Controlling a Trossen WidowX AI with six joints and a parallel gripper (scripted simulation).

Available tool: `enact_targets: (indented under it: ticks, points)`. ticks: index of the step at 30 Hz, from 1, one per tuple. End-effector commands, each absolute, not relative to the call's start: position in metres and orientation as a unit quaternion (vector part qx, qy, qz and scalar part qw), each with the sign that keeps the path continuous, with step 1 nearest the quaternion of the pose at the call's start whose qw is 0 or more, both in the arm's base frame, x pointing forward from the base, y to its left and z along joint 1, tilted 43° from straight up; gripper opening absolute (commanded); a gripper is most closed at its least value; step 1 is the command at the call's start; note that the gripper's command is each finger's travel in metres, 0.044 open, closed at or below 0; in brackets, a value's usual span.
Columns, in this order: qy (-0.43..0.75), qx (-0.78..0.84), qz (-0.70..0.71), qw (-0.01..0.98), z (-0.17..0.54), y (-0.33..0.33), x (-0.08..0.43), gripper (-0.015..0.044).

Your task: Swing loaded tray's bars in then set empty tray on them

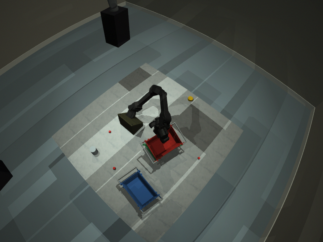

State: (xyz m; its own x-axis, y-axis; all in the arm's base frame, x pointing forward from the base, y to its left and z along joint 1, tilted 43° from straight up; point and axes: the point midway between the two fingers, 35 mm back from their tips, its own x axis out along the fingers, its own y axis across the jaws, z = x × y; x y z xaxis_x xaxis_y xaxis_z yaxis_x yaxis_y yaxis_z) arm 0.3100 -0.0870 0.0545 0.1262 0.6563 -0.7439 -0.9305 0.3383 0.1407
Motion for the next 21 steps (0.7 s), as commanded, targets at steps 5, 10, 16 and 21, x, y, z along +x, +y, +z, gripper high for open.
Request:
enact_targets:
  ticks: [5,10,16,21]
  points:
    - [0.376,-0.18,0.55,0.724,0.0502,-0.0796,0.3061,0.0]
    - [0.376,-0.18,0.55,0.724,0.0483,-0.0771,0.3049,0.0]
    - [0.376,-0.18,0.55,0.724,0.0483,-0.0771,0.3049,0.0]
    - [0.376,-0.18,0.55,0.724,0.0483,-0.0771,0.3049,0.0]
